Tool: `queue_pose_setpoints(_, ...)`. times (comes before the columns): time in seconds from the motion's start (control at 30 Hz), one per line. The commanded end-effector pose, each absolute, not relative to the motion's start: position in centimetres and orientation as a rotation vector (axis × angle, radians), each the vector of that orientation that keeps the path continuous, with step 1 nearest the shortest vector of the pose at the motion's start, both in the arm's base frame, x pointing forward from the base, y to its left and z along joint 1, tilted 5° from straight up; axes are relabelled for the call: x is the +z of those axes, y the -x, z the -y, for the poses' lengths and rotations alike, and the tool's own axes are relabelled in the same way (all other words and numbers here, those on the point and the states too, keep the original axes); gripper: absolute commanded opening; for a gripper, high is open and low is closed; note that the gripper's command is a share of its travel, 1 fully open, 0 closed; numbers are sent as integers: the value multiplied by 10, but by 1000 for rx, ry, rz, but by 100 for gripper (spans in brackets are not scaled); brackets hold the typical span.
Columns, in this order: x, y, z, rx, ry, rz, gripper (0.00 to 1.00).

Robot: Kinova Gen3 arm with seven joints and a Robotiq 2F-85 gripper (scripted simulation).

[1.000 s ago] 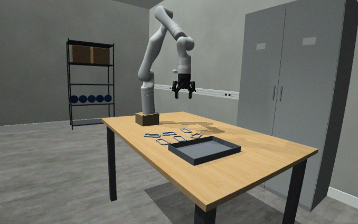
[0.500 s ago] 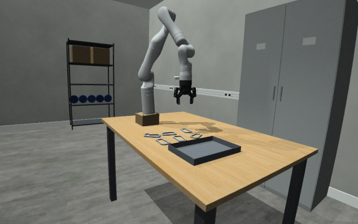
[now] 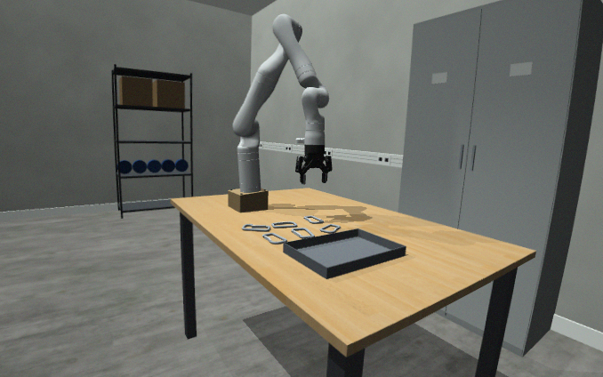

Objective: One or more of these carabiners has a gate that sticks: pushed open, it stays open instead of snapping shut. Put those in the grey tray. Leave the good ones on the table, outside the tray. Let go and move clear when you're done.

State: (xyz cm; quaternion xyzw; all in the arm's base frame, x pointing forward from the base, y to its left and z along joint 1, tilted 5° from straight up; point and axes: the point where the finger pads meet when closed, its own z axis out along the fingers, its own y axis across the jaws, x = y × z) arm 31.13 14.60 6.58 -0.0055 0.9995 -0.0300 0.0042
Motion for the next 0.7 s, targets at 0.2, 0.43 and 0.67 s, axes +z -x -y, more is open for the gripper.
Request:
queue_pose_setpoints(0.2, 50, -299, -150, -122, 47, -3148, 100)
queue_pose_setpoints(0.43, 23, -280, -165, -122, 51, -3151, 100)
queue_pose_setpoints(0.67, 23, -280, -165, -122, 51, -3151, 100)
